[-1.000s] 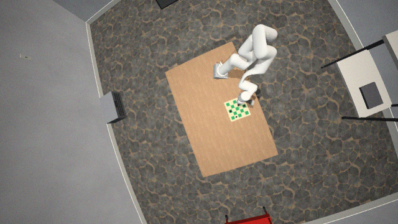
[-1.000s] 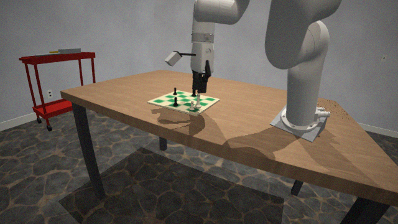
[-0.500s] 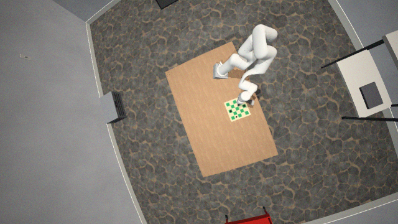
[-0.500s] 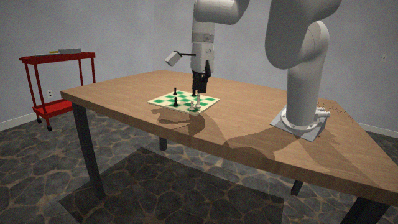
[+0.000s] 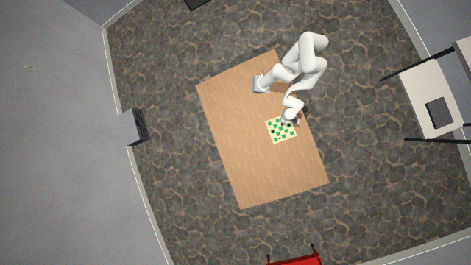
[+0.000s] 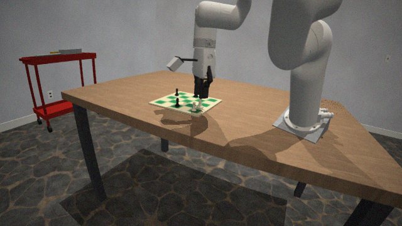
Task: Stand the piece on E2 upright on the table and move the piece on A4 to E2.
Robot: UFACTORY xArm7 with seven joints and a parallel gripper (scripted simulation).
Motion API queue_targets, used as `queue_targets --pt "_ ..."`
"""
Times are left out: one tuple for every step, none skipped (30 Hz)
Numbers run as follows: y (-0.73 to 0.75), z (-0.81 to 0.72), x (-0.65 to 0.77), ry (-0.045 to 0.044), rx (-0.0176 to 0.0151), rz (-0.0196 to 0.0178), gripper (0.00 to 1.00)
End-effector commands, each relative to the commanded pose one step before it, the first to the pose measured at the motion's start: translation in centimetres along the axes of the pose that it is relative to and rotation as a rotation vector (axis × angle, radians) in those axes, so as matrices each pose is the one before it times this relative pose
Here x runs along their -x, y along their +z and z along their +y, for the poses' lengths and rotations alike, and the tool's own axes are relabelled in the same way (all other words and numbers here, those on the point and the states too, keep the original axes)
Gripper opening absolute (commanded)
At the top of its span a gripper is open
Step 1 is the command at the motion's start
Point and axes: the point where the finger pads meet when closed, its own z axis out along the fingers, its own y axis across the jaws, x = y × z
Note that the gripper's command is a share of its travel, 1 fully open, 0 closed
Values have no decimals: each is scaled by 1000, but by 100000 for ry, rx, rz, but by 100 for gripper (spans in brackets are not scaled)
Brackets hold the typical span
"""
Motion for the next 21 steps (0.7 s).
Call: queue_targets --pt "1380 198 -72 4 355 193 42" --pt "178 0 0 0 0 0 42" --pt "0 0 0 0 0 0 42" --pt "0 0 0 0 0 0 42" --pt "157 -1 0 1 0 -1 42" --pt "133 1 -1 -1 0 2 42" --pt "109 0 0 0 0 0 42" --pt "85 0 0 0 0 0 42" --pt "61 0 0 0 0 -1 42" --pt "40 0 0 0 0 -1 42" --pt "22 0 0 0 0 0 42" --pt "9 0 0 0 0 0 42" --pt "1 0 0 0 0 0 42" --pt "0 0 0 0 0 0 42" --pt "0 0 0 0 0 0 42" --pt "0 0 0 0 0 0 42" --pt "0 0 0 0 0 0 42" --pt "0 0 0 0 0 0 42" --pt "0 0 0 0 0 0 42" --pt "0 0 0 0 0 0 42" --pt "0 0 0 0 0 0 42"
